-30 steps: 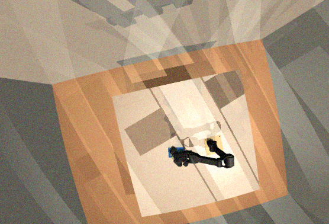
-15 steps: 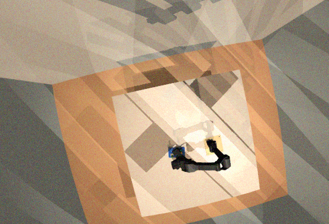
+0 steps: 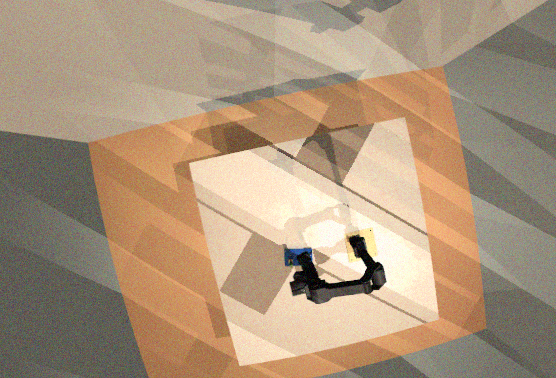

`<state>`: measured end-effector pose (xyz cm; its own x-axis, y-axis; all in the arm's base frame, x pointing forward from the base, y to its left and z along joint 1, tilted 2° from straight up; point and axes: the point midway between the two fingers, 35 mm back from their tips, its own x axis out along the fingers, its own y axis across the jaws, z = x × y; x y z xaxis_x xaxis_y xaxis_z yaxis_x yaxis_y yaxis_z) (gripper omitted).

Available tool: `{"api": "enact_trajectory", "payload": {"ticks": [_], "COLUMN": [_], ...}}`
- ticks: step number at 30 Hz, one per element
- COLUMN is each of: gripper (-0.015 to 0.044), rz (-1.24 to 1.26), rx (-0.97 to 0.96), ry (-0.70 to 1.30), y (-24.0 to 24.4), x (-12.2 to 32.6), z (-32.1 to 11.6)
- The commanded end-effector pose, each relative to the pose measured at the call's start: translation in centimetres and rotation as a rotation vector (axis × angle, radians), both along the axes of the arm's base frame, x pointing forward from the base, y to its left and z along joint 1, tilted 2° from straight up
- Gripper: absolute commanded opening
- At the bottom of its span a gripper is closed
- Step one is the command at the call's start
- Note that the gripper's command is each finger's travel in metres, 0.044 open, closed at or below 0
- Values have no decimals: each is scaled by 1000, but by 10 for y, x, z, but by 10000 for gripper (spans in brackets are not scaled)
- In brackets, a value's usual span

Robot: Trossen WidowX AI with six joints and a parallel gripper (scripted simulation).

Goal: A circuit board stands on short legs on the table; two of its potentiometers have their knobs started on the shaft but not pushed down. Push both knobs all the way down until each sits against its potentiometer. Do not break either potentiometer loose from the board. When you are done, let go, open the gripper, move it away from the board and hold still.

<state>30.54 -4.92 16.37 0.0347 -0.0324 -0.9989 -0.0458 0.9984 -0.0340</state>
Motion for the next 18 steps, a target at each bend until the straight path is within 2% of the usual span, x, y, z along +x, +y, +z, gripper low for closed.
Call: {"api": "enact_trajectory", "payload": {"ticks": [1,4,18], "gripper": [0,0,0], "rz": [-6,-6,-6], "rx": [-10,-10,-10], "ry": [14,14,14], "y": [-1,-2,-2], "x": [-1,-1,0], "z": [-7,-20,-32]}}
